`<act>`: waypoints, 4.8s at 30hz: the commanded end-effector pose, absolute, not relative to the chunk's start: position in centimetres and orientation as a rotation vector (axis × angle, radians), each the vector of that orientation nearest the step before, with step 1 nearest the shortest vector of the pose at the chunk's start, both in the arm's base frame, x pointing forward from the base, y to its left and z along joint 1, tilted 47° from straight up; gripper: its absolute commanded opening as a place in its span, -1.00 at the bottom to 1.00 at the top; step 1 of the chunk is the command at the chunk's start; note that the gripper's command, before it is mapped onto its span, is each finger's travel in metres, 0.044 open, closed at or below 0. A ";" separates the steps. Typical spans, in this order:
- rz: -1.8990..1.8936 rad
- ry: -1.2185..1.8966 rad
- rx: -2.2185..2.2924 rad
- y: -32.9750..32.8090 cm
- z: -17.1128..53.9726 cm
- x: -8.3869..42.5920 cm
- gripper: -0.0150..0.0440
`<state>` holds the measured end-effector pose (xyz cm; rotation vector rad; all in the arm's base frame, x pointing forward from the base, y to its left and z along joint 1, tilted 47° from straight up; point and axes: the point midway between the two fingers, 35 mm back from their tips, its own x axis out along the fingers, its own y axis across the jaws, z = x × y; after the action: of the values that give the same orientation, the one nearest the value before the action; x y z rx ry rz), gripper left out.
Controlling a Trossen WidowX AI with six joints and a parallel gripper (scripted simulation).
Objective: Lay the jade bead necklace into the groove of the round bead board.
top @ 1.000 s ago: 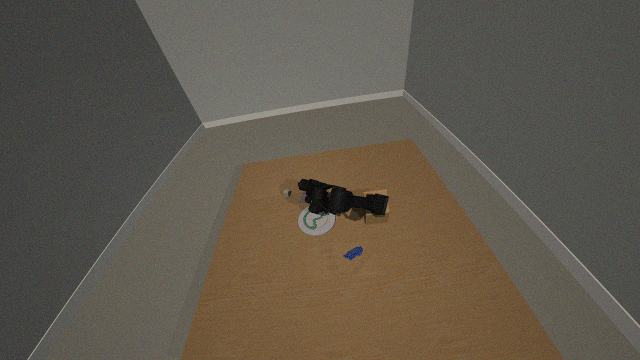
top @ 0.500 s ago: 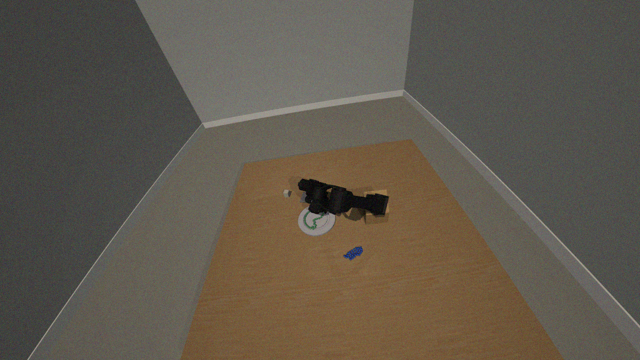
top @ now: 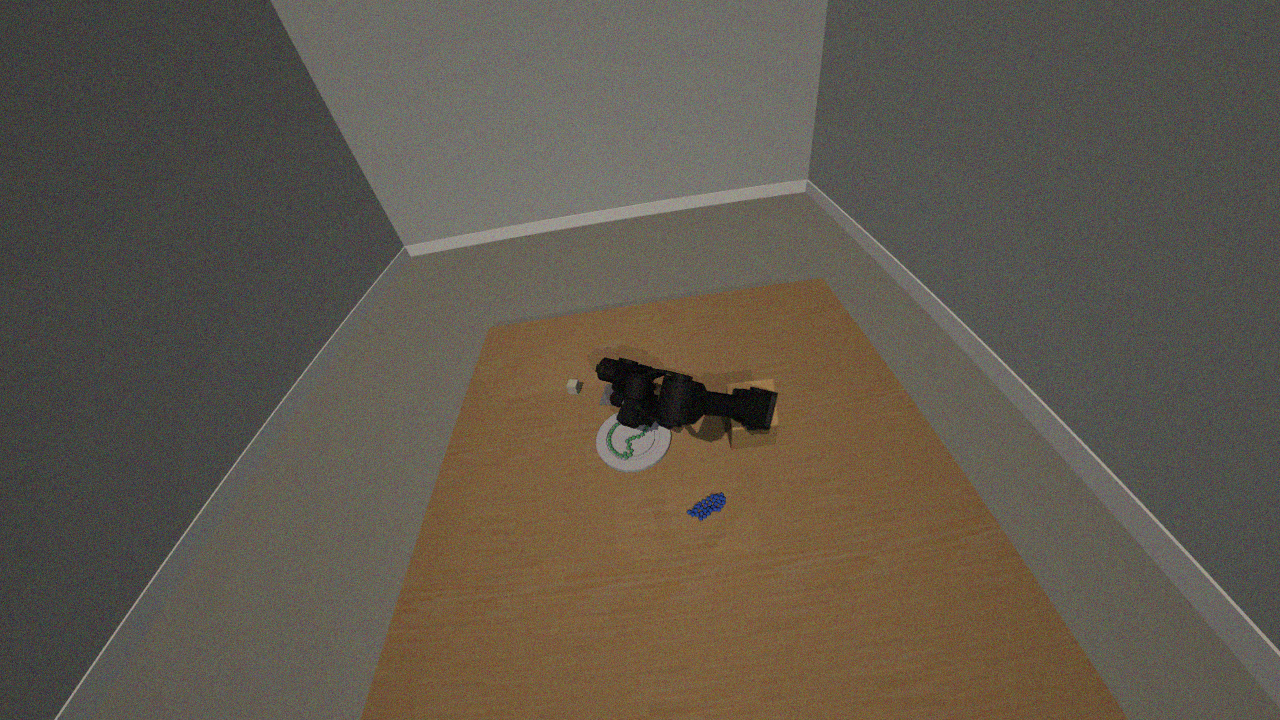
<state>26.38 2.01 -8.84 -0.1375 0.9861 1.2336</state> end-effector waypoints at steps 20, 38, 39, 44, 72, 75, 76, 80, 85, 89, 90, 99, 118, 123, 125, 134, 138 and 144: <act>1.232 0.989 -0.128 1.5 -8.5 26.1 -0.49; 1.232 0.991 -0.129 1.8 -8.8 25.1 -0.05; 1.232 0.991 -0.129 1.8 -8.8 25.1 0.04; 1.232 0.991 -0.129 1.8 -8.8 25.1 0.49; 1.232 0.990 -0.127 1.5 -8.5 25.0 1.00; 1.208 1.017 -0.092 1.3 -8.1 25.3 0.82; 1.178 1.051 -0.047 1.1 -7.6 25.6 0.73; 1.050 1.180 0.133 0.1 -5.4 26.8 0.38; 1.043 1.187 0.142 0.1 -5.3 26.9 -0.07; 1.043 1.186 0.142 0.6 -5.8 26.9 -0.08; 1.043 1.186 0.143 0.9 -6.1 26.9 -0.08; 1.044 1.183 0.135 1.0 -6.3 27.0 -0.08; 1.044 1.186 0.144 3.0 -8.0 26.8 -0.08; 1.046 1.182 0.133 2.9 -7.8 26.9 -0.35; 1.046 1.182 0.133 2.9 -7.8 26.9 -0.49; 1.046 1.182 0.133 2.9 -7.8 26.9 -0.49; 1.046 1.182 0.133 2.9 -7.8 26.9 -0.49; 1.046 1.182 0.133 2.9 -7.8 26.9 -0.49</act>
<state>26.90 2.95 -7.87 0.1339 1.1829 1.0460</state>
